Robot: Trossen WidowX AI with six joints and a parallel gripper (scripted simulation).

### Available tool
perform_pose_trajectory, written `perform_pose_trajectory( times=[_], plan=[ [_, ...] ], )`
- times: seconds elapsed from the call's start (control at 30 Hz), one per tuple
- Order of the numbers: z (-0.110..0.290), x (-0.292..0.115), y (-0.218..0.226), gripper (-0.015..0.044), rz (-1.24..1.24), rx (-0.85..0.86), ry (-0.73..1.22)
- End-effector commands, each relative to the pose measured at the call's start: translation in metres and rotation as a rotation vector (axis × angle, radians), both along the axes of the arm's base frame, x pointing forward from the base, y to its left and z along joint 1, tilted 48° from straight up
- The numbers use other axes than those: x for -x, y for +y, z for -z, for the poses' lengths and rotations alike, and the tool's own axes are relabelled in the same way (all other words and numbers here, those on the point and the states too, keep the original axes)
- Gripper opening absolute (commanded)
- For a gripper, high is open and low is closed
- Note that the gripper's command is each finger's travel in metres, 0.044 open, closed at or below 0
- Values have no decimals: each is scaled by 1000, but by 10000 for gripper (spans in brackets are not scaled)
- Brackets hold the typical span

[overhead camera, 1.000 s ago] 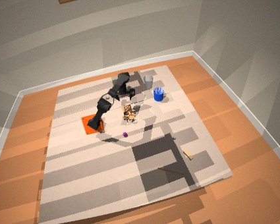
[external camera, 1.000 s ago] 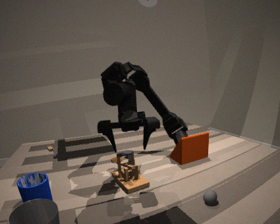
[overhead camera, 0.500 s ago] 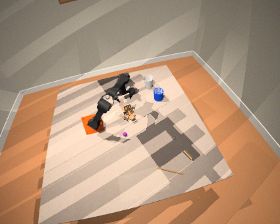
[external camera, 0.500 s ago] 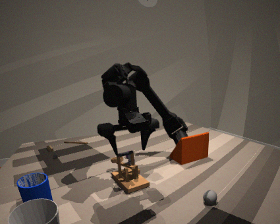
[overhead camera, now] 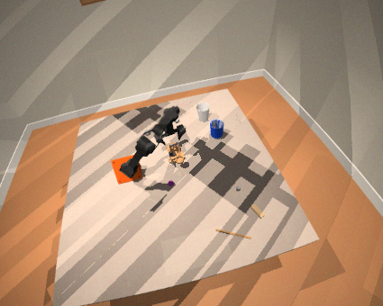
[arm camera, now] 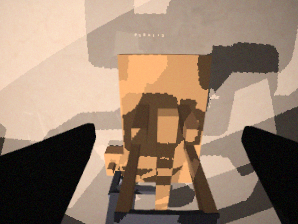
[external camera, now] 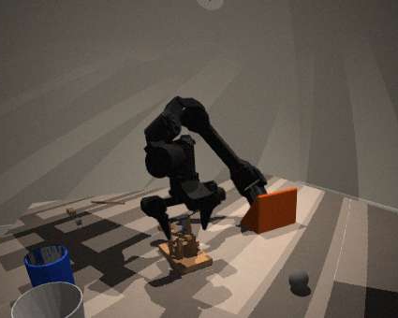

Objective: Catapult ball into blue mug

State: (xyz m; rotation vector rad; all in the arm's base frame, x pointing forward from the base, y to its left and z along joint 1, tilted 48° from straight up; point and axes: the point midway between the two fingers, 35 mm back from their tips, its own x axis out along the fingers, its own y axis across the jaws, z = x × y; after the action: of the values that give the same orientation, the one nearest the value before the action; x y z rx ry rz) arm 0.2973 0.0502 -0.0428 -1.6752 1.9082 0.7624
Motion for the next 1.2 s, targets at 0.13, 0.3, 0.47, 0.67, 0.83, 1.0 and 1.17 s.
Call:
perform_pose_trajectory(
  times=[0.13,0.3,0.47,0.67,0.83,1.0,1.17],
  plan=[
    [9,1,-11,440,-5,5,4],
    [15,2,-17,440,-5,5,4],
    [20,4,-23,440,-5,5,4],
    [27,6,-30,440,-5,6,4],
    [31,7,-35,440,-5,7,4],
    [29,7,-33,361,1,2,1],
    [29,7,-33,230,1,2,1]
  ],
)
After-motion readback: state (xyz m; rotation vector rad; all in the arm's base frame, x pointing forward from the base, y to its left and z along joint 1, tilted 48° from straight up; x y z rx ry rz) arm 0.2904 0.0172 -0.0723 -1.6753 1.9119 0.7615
